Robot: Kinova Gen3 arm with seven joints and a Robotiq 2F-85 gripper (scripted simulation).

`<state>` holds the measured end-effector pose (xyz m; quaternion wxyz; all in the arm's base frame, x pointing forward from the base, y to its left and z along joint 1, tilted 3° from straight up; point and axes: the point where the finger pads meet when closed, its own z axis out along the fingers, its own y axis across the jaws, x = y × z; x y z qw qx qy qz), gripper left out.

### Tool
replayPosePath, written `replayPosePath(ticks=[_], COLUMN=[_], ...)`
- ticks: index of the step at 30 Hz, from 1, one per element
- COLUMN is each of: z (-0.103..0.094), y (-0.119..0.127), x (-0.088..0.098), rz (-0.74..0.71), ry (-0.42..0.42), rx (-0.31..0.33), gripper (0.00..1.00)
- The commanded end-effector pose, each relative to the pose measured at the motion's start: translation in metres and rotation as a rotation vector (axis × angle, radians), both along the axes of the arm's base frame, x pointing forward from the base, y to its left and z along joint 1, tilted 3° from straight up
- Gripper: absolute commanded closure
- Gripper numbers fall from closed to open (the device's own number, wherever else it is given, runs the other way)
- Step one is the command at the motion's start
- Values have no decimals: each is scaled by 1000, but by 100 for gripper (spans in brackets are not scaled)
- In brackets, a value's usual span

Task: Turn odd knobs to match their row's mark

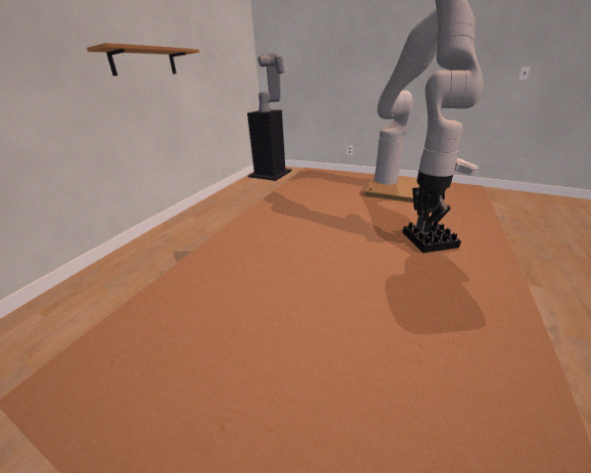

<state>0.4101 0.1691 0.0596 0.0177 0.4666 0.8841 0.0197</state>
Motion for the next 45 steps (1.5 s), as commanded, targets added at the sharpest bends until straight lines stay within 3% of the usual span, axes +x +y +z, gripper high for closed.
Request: replayPosePath(ticks=[1,45], z=[1,-13], y=[0,0], x=[0,1], rz=[0,0], ry=[-2,-2], rx=[1,1], gripper=[81,81])
